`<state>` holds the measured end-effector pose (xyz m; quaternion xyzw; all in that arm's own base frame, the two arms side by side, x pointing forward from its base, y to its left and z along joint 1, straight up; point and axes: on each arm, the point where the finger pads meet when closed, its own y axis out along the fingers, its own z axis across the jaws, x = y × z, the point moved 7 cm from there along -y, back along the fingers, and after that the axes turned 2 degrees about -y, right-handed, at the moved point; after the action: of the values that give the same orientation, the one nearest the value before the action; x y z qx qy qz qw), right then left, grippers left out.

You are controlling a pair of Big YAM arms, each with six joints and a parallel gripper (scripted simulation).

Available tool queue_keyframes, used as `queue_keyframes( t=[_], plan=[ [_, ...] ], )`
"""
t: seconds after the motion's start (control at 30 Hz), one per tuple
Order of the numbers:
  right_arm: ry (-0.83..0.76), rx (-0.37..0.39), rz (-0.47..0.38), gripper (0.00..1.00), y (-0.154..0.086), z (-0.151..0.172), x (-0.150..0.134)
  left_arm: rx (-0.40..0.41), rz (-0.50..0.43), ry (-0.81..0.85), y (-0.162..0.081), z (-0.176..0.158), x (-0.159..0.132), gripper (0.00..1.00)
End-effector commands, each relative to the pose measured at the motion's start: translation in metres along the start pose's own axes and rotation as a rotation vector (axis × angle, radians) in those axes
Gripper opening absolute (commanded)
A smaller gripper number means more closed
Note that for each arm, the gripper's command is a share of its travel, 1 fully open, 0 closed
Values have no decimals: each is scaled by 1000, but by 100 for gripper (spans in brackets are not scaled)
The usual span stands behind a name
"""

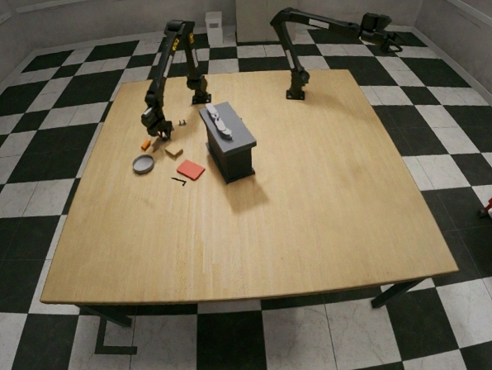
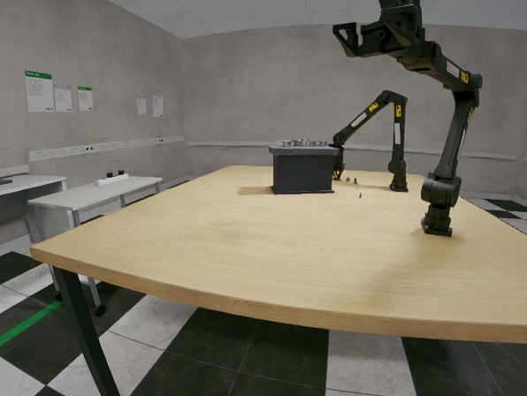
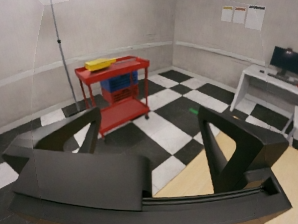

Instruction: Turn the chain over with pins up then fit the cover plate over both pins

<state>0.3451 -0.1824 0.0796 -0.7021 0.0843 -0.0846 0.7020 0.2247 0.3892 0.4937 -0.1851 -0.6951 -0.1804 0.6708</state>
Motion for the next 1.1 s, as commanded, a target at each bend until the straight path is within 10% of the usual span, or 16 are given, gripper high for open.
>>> queue_keyframes(
  t=[0.0,0.2,0.23,1.07],
  plan=[
    [-14,-8,-25,49,-4,2,9,-6,-78,-2,-4,-4,34,100],
    [-15,-4,-9,49,4,3,4,-6,-78,-2,-4,-4,34,100],
    [-11,-8,-28,21,-7,2,8,-6,-78,-2,-4,-4,34,100],
    [-9,-8,-26,21,-7,1,8,-6,-78,-2,-4,-4,34,100]
  ],
)
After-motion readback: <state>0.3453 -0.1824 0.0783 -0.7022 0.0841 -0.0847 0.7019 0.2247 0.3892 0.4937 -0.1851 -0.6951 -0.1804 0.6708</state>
